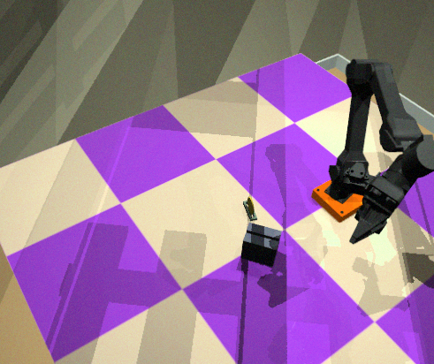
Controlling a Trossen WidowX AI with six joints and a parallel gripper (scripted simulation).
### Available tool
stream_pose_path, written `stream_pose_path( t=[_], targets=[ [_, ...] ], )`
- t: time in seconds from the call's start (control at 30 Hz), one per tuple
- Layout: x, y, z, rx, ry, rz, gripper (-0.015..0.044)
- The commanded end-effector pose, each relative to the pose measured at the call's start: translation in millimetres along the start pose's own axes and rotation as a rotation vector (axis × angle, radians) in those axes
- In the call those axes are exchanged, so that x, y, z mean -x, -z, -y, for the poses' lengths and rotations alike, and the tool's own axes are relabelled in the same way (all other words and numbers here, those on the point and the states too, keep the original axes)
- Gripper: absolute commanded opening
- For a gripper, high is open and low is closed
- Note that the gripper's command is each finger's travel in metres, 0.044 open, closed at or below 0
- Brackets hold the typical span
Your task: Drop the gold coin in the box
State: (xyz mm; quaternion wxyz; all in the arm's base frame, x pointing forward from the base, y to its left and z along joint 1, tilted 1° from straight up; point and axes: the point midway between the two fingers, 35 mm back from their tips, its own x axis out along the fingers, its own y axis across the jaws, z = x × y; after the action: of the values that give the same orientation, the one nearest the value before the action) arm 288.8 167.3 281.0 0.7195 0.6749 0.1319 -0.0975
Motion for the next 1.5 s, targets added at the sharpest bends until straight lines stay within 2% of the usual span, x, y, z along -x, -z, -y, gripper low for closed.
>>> stream_pose_path(
  t=[0.0,0.17,0.37,0.6,0.83,1.03,1.2,1.47],
  targets=[
    [-29,-38,19,0.064,0.137,0.091,0.0161],
    [-54,-102,54,0.093,0.363,0.203,0.0161],
    [-56,-177,98,0.050,0.639,0.292,0.0161],
    [-27,-248,149,-0.130,0.939,0.330,0.0161],
    [22,-292,191,-0.463,1.167,0.310,0.0161],
    [31,-301,196,-0.543,1.199,0.300,0.0161],
    [19,-299,227,-0.543,1.199,0.300,0.0161],
    [13,-300,242,-0.543,1.199,0.300,0.0161]
  ],
)
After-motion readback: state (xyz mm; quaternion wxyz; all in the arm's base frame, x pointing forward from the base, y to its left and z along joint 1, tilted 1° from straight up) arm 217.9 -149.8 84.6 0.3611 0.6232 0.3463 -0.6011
